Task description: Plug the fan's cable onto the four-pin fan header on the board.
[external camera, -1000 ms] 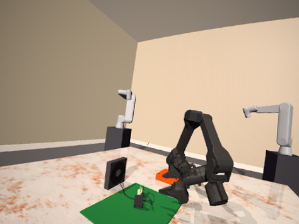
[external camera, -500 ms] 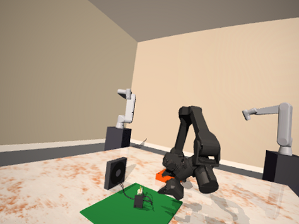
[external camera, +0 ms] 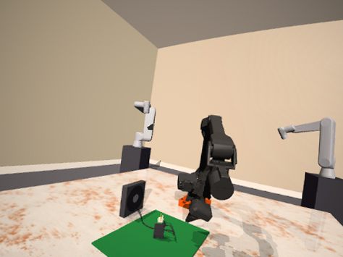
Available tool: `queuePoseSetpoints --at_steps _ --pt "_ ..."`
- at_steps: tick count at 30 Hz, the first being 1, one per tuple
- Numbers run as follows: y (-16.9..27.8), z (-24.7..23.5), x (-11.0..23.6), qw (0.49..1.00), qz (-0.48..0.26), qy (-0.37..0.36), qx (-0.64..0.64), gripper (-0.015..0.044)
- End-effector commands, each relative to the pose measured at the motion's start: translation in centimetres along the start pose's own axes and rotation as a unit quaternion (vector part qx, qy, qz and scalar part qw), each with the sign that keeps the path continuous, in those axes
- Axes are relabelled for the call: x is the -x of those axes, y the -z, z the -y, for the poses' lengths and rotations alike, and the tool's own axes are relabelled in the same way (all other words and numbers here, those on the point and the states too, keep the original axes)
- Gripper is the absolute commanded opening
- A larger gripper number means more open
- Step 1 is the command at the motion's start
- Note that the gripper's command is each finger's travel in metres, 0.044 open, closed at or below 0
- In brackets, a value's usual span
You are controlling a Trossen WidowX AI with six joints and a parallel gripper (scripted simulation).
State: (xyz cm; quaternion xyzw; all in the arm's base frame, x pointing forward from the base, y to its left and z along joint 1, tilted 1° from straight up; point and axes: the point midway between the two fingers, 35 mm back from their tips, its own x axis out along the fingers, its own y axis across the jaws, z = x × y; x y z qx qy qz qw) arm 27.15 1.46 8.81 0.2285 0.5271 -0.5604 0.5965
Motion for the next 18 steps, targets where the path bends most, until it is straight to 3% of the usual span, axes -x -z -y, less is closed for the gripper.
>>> queuePoseSetpoints --at_steps 1,18 --pt "-0.3 -0.3 0.8 0.999 -0.036 -0.028 0.016 0.0440" --pt "-2.2 -1.0 4.5 0.966 -0.149 -0.184 0.104 0.0440"
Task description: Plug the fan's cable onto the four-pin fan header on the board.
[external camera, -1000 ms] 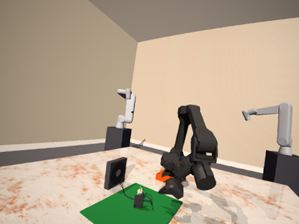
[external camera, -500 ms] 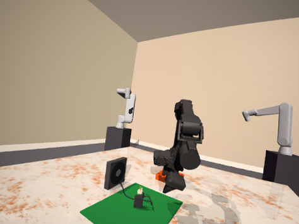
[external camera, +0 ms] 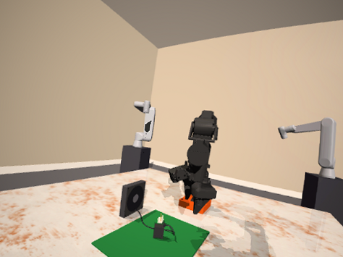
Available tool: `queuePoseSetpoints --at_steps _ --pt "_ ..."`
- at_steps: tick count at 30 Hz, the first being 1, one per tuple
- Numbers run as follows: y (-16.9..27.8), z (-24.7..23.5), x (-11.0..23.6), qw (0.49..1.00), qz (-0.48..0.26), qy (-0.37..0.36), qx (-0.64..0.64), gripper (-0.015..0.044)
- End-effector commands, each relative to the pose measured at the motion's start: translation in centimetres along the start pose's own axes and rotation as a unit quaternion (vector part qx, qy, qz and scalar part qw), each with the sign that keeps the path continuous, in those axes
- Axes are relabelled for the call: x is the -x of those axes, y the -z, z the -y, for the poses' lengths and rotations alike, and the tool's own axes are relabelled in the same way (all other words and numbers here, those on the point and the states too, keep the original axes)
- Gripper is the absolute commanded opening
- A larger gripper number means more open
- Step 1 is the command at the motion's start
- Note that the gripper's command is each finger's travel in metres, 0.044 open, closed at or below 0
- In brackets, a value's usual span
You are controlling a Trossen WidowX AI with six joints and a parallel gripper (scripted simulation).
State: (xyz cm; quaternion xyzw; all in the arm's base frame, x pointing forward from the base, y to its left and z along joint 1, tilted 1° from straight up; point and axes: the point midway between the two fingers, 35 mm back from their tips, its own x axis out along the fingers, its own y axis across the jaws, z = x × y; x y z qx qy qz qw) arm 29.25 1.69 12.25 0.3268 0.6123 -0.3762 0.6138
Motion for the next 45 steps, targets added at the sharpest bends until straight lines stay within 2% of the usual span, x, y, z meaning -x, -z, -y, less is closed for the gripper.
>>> queuePoseSetpoints --at_steps 1,7,15,18,22,29,45 --pt "-0.3 -0.4 1.1 0.999 -0.012 -0.037 0.021 0.0440" --pt "-0.4 -0.1 0.6 1.000 -0.006 -0.017 0.007 0.0440" --pt "-9.2 1.4 4.5 0.995 -0.011 -0.035 -0.095 0.0440" --pt "-9.9 1.6 4.8 0.994 -0.013 -0.036 -0.105 0.0440" --pt "-10.1 1.2 2.8 0.994 -0.013 -0.036 -0.105 0.0440" --pt "-9.8 0.9 -4.9 0.994 -0.013 -0.036 -0.105 0.0440" --pt "-9.8 0.7 -6.7 0.994 -0.013 -0.036 -0.105 0.0440"
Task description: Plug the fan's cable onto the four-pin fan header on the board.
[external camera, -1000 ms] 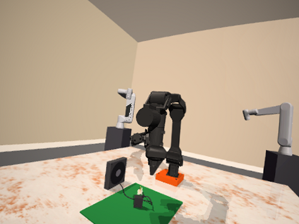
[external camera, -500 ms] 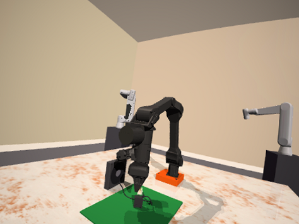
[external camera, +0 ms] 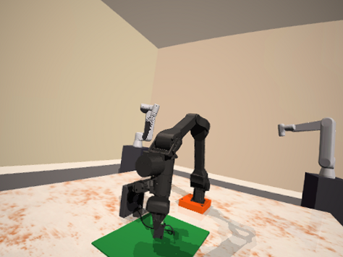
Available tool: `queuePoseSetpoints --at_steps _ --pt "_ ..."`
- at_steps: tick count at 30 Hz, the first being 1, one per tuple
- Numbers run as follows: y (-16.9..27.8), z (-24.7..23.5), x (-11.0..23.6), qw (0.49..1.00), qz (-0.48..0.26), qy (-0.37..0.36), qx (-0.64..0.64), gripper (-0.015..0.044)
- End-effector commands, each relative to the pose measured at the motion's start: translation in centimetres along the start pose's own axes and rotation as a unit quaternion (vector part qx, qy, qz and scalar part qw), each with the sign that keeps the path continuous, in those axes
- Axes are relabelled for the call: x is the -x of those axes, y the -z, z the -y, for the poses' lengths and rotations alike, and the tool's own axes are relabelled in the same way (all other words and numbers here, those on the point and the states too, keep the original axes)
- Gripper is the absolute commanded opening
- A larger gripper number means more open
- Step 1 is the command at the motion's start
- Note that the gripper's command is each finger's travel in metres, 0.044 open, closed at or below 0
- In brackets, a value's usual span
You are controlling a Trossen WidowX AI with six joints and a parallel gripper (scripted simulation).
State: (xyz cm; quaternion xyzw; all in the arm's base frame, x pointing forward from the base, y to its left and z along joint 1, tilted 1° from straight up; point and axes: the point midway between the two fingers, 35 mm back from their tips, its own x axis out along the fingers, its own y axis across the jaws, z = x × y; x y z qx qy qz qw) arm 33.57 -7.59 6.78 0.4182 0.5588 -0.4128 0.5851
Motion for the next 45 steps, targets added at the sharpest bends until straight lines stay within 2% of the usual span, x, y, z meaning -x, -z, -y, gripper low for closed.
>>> queuePoseSetpoints --at_steps 1,21,29,45 --pt "0.2 0.2 -1.0 1.000 -0.005 0.005 0.003 0.0440" --pt "0.3 0.3 -4.2 1.000 -0.005 0.005 0.003 0.0440" --pt "0.3 0.3 -4.3 1.000 -0.005 0.005 0.003 0.0440" --pt "0.1 0.2 -4.1 1.000 -0.002 0.003 0.000 0.0020"
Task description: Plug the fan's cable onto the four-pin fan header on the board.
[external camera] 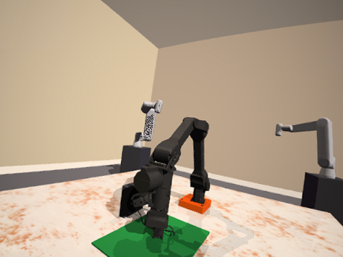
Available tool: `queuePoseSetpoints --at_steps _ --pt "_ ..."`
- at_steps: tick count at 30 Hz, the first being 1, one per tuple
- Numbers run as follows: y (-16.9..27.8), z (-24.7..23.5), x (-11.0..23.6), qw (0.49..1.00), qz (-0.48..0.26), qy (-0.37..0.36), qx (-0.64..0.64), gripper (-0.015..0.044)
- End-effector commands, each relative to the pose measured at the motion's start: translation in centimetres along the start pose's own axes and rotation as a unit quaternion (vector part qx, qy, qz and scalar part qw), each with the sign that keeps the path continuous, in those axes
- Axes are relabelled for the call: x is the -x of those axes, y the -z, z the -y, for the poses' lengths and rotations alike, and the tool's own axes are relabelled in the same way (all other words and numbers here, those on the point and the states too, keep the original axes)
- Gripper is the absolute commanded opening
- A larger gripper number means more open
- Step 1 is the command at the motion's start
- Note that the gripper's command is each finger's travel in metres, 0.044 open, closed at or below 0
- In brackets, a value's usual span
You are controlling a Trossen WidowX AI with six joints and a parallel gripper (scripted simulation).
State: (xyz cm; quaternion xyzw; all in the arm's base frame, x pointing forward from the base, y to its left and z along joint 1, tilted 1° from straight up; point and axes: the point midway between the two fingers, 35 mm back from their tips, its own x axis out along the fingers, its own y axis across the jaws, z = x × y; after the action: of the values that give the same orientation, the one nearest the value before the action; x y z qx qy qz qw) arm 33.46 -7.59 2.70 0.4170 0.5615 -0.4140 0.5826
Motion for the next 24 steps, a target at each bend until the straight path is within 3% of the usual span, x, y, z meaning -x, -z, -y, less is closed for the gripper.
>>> queuePoseSetpoints --at_steps 1,4,9,15,24 --pt "0.0 0.0 0.0 1.000 0.000 0.000 0.000 0.0013" --pt "0.0 0.0 0.3 1.000 0.000 0.000 0.000 0.0000" --pt "0.0 0.0 5.0 1.000 -0.003 0.001 0.003 0.0000" --pt "-0.1 0.1 4.9 1.000 -0.003 0.001 0.014 0.0000" --pt "-0.2 2.1 5.1 0.986 -0.003 0.001 0.165 0.0000"
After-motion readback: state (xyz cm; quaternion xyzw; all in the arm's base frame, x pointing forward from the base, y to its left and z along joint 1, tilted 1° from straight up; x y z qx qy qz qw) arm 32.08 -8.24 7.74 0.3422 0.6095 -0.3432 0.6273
